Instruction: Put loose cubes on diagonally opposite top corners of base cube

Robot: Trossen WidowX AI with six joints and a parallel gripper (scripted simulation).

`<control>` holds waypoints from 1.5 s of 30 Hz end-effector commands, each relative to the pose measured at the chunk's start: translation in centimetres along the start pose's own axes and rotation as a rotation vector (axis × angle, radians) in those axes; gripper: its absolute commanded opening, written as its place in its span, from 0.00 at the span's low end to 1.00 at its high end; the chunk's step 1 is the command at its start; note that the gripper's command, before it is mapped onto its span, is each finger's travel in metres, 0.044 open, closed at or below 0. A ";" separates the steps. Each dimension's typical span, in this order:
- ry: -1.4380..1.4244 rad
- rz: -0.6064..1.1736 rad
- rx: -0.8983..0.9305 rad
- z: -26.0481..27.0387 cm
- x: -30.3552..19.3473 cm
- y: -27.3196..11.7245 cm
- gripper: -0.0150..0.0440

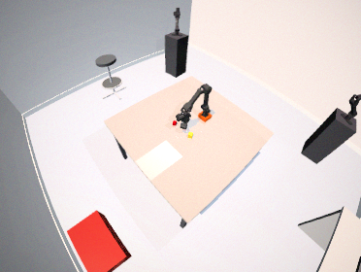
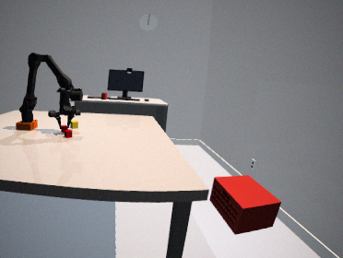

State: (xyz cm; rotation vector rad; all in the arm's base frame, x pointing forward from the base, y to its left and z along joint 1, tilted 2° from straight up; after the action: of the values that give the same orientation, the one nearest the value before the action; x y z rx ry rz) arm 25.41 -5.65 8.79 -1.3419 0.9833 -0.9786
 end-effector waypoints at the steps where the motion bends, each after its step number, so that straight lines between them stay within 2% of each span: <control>1: -0.004 0.006 -0.003 0.0 0.0 0.2 0.44; 7: -0.004 0.006 -0.003 0.1 0.0 -0.2 0.43; 40: -0.004 0.006 -0.002 0.1 0.1 -10.6 0.43; 45: -0.034 0.007 -0.002 0.3 -0.3 -10.7 0.43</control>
State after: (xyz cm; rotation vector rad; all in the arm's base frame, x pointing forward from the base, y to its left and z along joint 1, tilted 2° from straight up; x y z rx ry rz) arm 25.67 -5.66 19.27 -1.3476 0.9841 -0.9673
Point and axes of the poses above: the point midway between the two fingers, 35 mm back from their tips, its own y axis out along the fingers, its own z axis across the jaws, x = y × z, the point moved 8 cm from there along -y, back along the fingers, and after that the axes turned 7 degrees about y, right-handed, at the moved point
